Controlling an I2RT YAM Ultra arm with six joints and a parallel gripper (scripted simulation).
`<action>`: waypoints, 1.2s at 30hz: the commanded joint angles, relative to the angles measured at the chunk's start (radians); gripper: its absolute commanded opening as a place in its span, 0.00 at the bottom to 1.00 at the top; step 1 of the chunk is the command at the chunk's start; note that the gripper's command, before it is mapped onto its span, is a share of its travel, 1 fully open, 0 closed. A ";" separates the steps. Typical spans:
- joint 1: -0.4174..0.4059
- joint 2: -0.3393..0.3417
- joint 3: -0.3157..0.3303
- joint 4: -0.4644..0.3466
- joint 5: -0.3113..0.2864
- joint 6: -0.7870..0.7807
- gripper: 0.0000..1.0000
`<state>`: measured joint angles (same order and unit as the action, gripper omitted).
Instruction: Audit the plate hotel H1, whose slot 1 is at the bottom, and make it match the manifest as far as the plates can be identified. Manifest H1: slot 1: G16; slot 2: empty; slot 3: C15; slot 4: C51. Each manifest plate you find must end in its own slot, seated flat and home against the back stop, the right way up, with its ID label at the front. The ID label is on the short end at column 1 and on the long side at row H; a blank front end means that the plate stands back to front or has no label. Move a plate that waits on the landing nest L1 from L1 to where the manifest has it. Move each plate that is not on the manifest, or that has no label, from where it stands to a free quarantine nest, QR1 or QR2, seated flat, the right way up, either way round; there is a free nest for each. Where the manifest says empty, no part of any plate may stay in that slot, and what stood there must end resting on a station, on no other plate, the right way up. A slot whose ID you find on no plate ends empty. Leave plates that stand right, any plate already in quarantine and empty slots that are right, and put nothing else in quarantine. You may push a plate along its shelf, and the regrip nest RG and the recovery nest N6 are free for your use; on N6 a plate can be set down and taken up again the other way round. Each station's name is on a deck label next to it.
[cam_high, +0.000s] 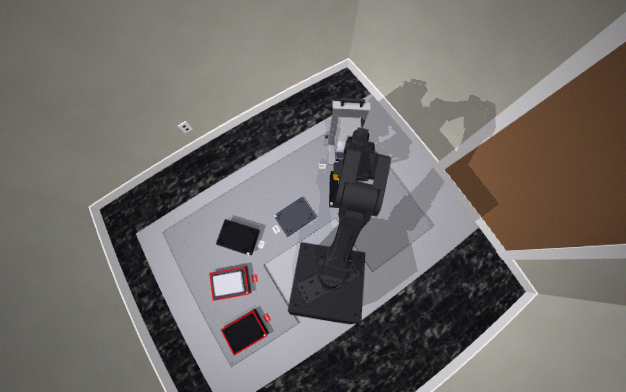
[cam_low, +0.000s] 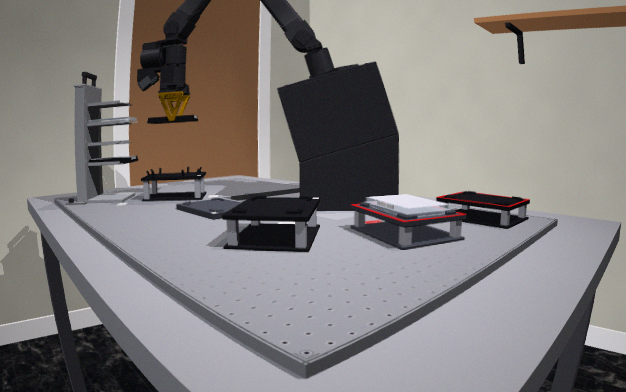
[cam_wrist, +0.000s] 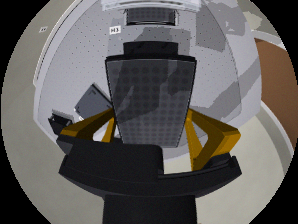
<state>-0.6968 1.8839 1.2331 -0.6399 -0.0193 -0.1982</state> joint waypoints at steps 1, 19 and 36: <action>-0.001 -0.037 0.020 -0.040 -0.002 -0.001 0.86; 0.033 -0.110 0.023 -0.115 0.008 0.098 0.86; 0.176 -0.164 -0.065 -0.083 0.048 0.418 0.86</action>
<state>-0.5385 1.7432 1.1717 -0.7338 0.0166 0.1482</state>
